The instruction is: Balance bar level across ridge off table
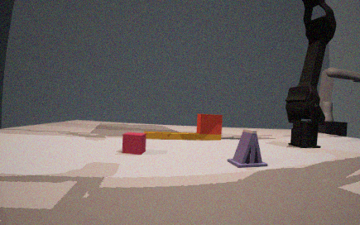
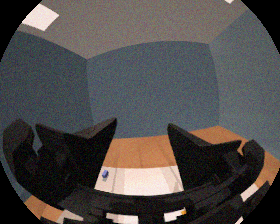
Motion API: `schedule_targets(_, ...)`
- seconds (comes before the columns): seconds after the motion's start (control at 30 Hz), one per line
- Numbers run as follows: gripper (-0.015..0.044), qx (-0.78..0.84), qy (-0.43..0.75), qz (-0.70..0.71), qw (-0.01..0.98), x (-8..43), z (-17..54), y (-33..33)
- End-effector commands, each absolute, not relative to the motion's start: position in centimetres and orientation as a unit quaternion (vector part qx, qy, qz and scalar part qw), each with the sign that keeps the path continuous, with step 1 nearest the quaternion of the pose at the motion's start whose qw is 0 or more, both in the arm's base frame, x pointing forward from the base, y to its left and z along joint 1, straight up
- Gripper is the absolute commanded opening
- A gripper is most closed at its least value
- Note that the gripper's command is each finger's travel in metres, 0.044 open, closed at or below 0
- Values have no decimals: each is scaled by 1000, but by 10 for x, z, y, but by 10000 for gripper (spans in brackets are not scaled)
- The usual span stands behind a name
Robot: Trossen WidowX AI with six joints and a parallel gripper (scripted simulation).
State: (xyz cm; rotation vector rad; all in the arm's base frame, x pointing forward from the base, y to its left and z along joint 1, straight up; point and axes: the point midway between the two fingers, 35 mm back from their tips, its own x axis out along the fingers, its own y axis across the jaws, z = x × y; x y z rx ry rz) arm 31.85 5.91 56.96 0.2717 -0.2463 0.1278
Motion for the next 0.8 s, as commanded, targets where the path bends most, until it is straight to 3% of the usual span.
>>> schedule_targets(0.0, 315, 78, -29, 31, 996, 356, 518, 48)
schedule_targets(0.37, 315, -31, 207, -24, 978, 400, 393, 1)
schedule_targets(0.77, 315, -85, 460, -27, 883, 384, 269, -58)
